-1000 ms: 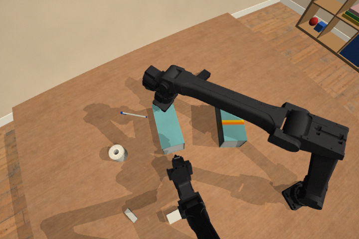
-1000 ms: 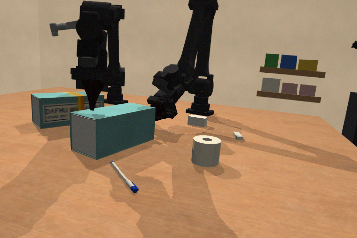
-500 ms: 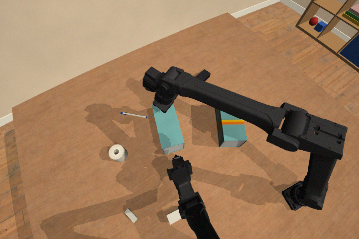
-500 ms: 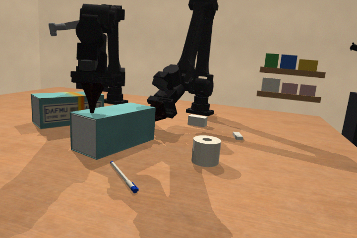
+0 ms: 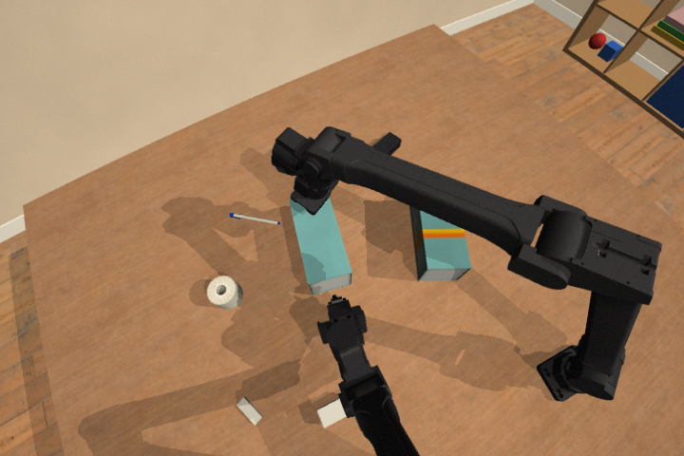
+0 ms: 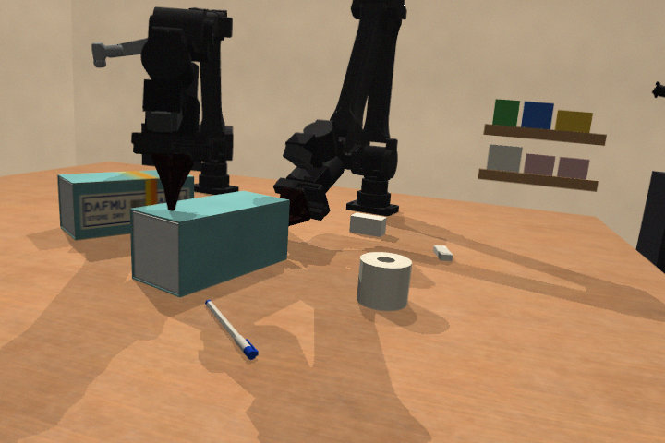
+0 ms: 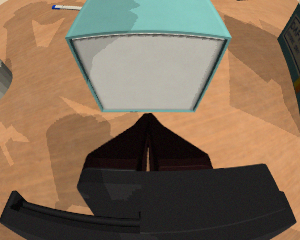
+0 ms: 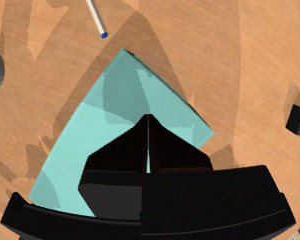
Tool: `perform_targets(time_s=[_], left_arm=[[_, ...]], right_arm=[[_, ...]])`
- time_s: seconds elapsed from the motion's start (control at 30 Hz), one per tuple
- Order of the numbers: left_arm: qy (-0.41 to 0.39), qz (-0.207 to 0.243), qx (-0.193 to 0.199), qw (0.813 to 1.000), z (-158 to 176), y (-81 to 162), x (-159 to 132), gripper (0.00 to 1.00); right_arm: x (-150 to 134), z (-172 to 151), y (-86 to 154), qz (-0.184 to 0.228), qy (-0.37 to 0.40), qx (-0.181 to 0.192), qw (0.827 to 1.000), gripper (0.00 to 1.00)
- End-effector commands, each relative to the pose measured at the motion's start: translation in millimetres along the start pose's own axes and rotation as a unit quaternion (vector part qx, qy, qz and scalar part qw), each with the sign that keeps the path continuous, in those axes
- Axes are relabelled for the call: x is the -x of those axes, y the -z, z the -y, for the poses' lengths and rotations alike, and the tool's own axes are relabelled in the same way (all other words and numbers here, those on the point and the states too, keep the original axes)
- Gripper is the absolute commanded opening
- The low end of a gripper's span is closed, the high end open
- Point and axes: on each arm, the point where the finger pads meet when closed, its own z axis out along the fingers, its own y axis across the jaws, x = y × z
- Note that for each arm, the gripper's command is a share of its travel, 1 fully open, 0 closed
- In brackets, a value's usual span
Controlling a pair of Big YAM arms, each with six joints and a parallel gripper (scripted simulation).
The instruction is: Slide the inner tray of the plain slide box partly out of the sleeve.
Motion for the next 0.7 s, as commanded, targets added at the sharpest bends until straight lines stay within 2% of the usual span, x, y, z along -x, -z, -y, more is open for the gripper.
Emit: perform_targets(time_s=[0.0, 0.17, 0.37, 0.67], left_arm=[[-0.001, 0.022, -0.005, 1.0, 4.5, -14.4, 27.1, 0.0], [-0.002, 0.021, -0.004, 1.0, 3.9, -16.4, 27.5, 0.0], [-0.001, 0.026, -0.005, 1.0, 4.8, -19.4, 31.9, 0.0], [0.001, 0.017, -0.005, 1.0, 5.0, -24.8, 30.9, 0.0]], right_arm=[[-16.1, 0.1, -33.1, -0.033, 0.0, 0.0, 0.999, 0.0], [-33.2, 0.1, -58.4, -0.061, 0.0, 0.0, 0.998, 0.0], [-39.1, 0.0, -57.9, -0.083, 0.0, 0.0, 0.997, 0.0], [-37.1, 0.0, -58.6, -0.083, 0.0, 0.0, 0.997, 0.0]])
